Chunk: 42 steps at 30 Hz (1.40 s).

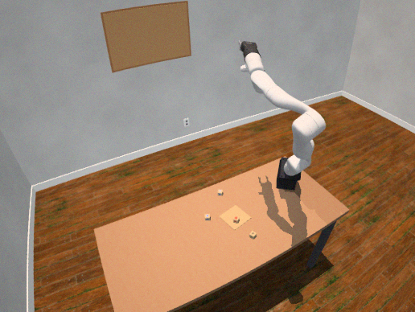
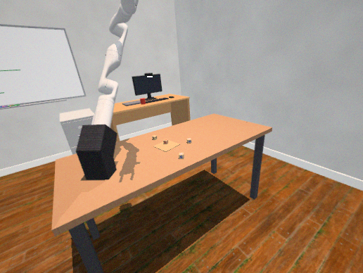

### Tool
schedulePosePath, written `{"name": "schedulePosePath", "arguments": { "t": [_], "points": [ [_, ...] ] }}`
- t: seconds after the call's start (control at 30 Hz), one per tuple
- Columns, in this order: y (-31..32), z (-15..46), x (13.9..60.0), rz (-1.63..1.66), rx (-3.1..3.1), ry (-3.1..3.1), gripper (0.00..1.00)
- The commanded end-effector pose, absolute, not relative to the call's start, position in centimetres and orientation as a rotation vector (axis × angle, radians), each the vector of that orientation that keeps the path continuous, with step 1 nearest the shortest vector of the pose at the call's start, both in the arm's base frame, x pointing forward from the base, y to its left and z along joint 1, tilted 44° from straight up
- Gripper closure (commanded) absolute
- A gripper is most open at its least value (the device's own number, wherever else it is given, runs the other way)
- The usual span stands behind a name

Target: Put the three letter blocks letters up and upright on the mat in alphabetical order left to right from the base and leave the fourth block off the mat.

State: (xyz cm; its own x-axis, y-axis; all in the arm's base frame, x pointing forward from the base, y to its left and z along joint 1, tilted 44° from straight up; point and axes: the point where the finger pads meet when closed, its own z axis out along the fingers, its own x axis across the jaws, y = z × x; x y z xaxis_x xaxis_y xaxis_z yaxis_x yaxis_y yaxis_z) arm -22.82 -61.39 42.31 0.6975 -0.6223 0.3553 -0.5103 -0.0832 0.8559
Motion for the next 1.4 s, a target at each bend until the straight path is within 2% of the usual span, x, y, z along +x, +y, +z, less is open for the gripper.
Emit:
{"name": "schedulePosePath", "arguments": {
  "t": [0.0,0.2,0.23,0.5,0.53,0.77,0.8,1.07,1.1,1.33,1.37],
  "points": [
    [-62.6,40.2,-17.9,-0.063,1.813,-0.827,0.00],
    [-62.6,40.2,-17.9,-0.059,1.810,-0.831,0.00],
    [-63.3,38.4,-12.8,0.007,1.878,-0.757,0.00],
    [-63.3,38.5,-12.7,0.013,1.876,-0.761,0.00],
    [-63.5,36.7,-7.6,0.078,1.943,-0.684,0.00],
    [-63.5,36.8,-7.6,0.082,1.940,-0.686,0.00],
    [-63.3,35.0,-2.5,0.146,2.005,-0.610,0.00],
    [-63.3,35.2,-2.5,0.149,2.001,-0.610,0.00],
    [-62.6,33.4,2.5,0.213,2.063,-0.533,0.00],
    [-62.5,33.7,2.4,0.216,2.059,-0.533,0.00],
    [-61.4,31.9,7.2,0.278,2.118,-0.455,0.00]
  ]
}}
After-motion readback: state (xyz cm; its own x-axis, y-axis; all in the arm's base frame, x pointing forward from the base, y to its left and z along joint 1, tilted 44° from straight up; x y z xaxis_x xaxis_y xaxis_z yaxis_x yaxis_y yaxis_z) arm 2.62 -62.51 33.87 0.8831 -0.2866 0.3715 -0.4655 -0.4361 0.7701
